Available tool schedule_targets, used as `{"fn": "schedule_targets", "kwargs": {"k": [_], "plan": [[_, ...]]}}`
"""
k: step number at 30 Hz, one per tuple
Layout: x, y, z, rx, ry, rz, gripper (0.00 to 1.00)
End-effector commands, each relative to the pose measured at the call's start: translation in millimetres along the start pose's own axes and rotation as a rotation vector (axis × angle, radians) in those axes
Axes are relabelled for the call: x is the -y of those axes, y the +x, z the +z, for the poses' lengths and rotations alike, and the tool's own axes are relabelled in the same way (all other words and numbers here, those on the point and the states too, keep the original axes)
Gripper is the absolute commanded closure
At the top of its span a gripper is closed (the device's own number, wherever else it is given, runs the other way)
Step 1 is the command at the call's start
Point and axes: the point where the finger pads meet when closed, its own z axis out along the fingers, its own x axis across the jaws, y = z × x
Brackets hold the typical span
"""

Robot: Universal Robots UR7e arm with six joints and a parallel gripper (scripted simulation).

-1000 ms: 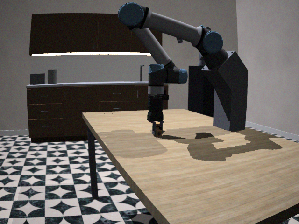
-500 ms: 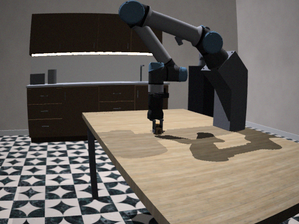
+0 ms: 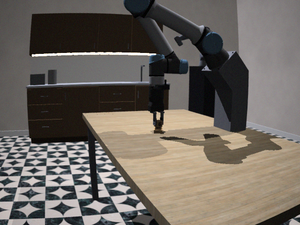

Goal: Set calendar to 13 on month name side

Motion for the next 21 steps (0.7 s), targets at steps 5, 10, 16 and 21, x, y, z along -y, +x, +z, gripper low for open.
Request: {"fn": "schedule_targets", "kwargs": {"k": [5, 10, 16, 21], "plan": [[0, 0, -32, -0.001, 0.0, 0.0, 0.4], [0, 0, -39, -0.001, 0.0, 0.0, 0.4], [0, 0, -48, -0.001, 0.0, 0.0, 0.4], [0, 0, -50, -0.001, 0.0, 0.0, 0.4]]}}
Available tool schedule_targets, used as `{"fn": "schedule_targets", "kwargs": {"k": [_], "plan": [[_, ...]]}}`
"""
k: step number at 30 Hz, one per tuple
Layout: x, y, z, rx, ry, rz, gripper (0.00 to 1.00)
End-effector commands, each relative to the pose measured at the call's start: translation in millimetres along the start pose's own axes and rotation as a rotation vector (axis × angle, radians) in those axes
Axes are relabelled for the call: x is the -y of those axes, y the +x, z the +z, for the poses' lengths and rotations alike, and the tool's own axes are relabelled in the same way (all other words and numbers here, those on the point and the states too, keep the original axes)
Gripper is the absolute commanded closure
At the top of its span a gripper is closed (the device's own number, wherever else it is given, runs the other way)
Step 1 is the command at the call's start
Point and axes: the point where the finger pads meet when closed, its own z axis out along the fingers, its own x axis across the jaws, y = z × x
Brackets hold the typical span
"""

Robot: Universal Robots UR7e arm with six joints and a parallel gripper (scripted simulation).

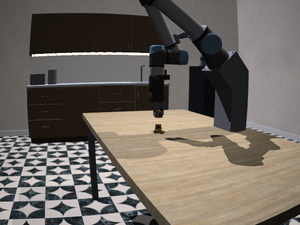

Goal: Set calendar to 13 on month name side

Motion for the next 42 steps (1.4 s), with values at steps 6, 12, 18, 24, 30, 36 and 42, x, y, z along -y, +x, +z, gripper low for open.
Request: {"fn": "schedule_targets", "kwargs": {"k": [6, 12, 18, 24, 30, 36, 42], "plan": [[0.1, 0.1, -3.3, -0.001, 0.0, 0.0, 0.4], [0.1, 0.1, -3.3, -0.001, 0.0, 0.0, 0.4], [0.3, 0.3, -3.4, -0.001, 0.0, 0.092, 0.4], [0.2, 0.6, -3.7, 0.0, 0.0, 0.25, 0.4], [-0.6, 0.8, -4.1, 0.0, 0.0, 0.418, 0.4], [-1.4, 0.8, -4.4, 0.0, 0.0, 0.535, 0.4], [-1.5, 0.8, -4.4, 0.0, 0.0, 0.544, 0.4]]}}
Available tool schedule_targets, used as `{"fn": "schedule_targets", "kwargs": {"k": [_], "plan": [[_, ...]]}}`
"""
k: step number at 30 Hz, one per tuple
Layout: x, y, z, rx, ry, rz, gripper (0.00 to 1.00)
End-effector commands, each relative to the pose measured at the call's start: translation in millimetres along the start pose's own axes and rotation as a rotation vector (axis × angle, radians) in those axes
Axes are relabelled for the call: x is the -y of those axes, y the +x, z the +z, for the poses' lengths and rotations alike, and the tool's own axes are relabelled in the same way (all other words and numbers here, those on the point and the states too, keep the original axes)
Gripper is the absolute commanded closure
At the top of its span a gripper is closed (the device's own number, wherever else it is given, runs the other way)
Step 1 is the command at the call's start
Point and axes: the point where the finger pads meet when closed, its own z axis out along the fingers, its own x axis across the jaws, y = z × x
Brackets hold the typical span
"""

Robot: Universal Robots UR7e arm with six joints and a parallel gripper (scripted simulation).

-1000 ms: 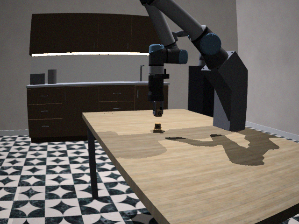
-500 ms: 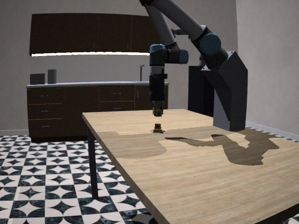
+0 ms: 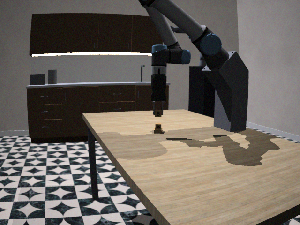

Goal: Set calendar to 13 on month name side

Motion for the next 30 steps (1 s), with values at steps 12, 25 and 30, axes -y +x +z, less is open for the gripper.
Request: {"fn": "schedule_targets", "kwargs": {"k": [12, 25, 30], "plan": [[0, 0, 0, -0.001, 0.0, 0.018, 0.4], [0, 0, 15, -0.001, 0.0, 0.019, 0.4], [0, 0, 23, -0.001, 0.0, 0.019, 0.4]]}}
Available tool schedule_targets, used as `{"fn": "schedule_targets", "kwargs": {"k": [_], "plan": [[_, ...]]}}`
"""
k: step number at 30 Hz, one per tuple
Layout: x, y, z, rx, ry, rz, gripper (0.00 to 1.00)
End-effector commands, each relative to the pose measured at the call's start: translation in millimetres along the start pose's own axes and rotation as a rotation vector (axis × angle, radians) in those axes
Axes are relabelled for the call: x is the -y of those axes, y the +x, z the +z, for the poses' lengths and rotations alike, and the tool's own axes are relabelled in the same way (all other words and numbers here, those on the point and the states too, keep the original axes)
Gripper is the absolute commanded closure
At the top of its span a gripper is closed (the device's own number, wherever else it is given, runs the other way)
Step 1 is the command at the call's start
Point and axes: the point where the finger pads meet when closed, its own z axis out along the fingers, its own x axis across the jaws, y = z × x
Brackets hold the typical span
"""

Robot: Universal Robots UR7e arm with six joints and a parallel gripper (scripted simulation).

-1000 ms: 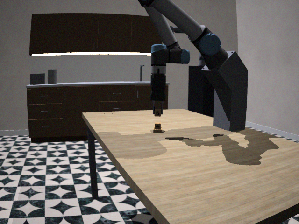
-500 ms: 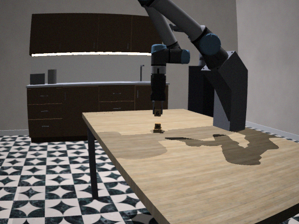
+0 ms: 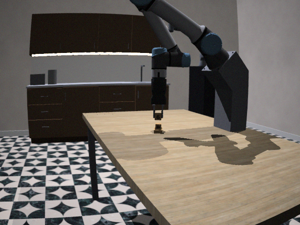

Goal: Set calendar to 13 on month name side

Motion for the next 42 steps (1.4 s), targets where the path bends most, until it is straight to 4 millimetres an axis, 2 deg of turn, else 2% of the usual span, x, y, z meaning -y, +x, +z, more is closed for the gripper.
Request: {"fn": "schedule_targets", "kwargs": {"k": [1, 14, 23, 42], "plan": [[0, 0, 10, -0.001, 0.0, 0.0, 0.4], [1, 0, 57, -0.001, 0.0, 0.0, 0.4], [1, 0, 75, -0.001, 0.0, 0.0, 0.4], [1, 0, 80, -0.001, 0.0, 0.0, 0.4]]}}
